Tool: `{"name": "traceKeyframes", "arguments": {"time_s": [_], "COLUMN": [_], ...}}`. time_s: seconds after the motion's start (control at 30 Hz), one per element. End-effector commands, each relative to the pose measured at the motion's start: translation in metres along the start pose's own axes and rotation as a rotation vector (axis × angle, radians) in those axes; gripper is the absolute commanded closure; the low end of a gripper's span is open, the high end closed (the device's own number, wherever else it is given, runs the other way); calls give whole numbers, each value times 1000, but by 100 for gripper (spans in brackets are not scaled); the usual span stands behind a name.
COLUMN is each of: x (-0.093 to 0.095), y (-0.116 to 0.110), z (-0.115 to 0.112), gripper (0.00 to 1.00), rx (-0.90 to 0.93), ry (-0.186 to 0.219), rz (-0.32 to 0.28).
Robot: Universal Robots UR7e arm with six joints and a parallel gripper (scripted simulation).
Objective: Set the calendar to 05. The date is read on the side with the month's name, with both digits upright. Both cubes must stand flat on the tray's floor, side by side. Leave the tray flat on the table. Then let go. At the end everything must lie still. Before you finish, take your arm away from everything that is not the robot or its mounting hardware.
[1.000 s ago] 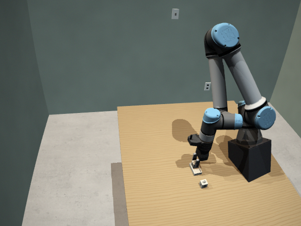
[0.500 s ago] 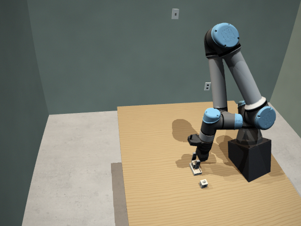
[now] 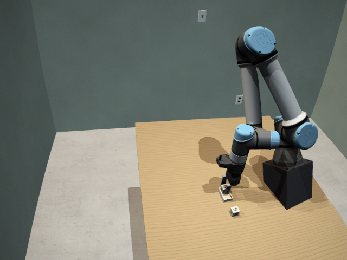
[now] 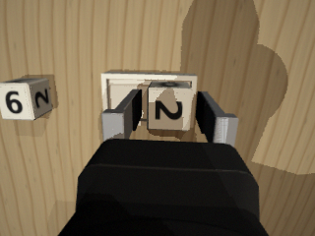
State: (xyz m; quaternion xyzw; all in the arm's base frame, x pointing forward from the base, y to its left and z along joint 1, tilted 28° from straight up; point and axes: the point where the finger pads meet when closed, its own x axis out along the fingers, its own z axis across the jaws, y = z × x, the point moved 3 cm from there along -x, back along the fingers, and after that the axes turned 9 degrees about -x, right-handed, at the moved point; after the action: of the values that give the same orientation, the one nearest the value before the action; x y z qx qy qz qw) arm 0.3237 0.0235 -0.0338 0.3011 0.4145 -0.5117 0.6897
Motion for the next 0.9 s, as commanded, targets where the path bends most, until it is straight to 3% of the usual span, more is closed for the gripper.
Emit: {"name": "traceKeyframes", "arguments": {"time_s": [0.0,0.33,0.87], "x": [-2,-11,-45], "y": [0,0,0], "z": [0,0,0], "gripper": [10,10,10], "rx": [0,0,0], "ry": [0,0,0], "rz": [1,1,1]}}
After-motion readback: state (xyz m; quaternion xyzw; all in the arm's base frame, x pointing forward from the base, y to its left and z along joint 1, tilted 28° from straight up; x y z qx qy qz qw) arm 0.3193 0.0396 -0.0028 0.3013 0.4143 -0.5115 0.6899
